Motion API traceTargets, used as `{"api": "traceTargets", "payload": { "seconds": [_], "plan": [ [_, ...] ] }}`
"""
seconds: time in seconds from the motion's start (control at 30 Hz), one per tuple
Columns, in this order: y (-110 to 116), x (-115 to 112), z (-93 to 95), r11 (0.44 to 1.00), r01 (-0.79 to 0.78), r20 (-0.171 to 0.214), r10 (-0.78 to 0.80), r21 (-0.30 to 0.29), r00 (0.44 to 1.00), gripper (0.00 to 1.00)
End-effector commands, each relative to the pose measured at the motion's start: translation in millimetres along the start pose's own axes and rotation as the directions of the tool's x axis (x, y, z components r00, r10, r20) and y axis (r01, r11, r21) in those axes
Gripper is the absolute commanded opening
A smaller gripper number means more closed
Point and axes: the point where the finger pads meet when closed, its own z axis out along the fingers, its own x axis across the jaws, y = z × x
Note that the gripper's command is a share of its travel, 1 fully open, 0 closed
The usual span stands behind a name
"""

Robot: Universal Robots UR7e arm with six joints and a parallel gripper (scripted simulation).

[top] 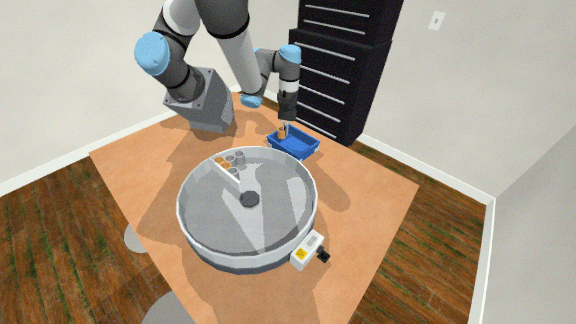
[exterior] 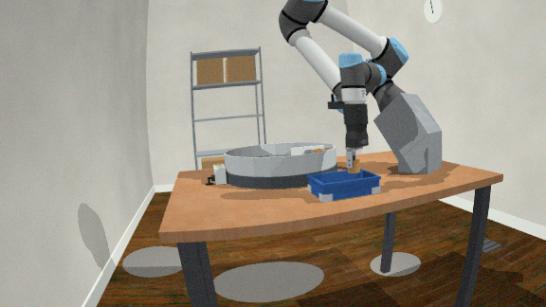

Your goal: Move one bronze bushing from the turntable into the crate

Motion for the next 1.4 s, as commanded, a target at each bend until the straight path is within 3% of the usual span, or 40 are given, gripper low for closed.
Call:
{"api": "traceTargets", "payload": {
  "seconds": [0.0, 1.37],
  "plan": [
    [0.0, -0.3, 3.0, 1.0, 0.0, 0.001, 0.0, 0.0, 1.0, 0.0],
    [0.0, -0.3, 25.2, 1.0, 0.0, 0.001, 0.0, 0.0, 1.0, 0.0]
  ]
}}
